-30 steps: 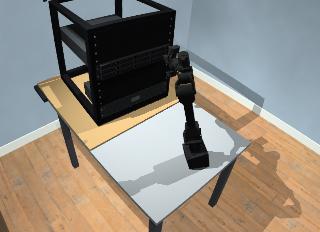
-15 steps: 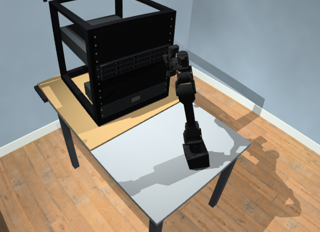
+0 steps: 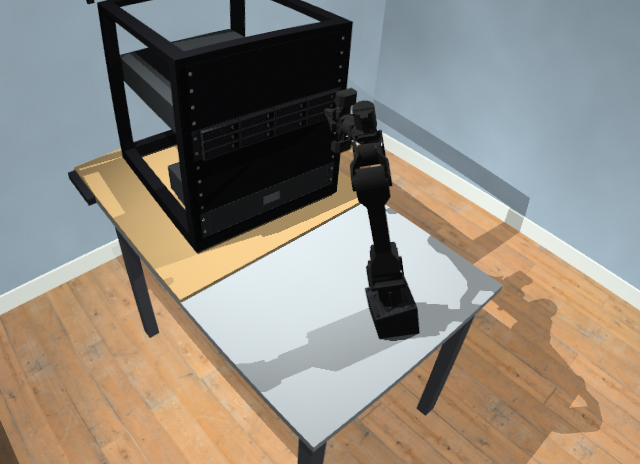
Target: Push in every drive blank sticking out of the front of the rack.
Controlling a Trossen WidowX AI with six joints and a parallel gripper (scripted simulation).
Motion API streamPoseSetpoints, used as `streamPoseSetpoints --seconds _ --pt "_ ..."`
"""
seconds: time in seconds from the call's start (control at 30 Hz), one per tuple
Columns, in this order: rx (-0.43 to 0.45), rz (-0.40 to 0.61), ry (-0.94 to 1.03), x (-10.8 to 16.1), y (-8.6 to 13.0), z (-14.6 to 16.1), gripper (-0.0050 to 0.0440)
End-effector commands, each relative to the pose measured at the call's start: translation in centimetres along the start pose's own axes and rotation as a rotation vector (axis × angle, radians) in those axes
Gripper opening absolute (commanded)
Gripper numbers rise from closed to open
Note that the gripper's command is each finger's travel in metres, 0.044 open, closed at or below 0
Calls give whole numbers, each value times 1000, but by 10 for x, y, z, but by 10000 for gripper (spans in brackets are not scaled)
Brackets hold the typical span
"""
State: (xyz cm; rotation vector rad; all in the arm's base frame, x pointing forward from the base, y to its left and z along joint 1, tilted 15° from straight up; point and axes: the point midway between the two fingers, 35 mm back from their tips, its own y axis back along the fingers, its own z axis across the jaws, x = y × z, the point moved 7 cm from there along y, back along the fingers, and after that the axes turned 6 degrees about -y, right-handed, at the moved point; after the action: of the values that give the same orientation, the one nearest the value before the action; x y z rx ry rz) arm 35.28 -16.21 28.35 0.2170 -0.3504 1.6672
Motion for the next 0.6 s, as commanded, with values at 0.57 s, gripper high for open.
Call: streamPoseSetpoints --seconds 0.57 --pt "-14 8 13 3 -7 7 -50"
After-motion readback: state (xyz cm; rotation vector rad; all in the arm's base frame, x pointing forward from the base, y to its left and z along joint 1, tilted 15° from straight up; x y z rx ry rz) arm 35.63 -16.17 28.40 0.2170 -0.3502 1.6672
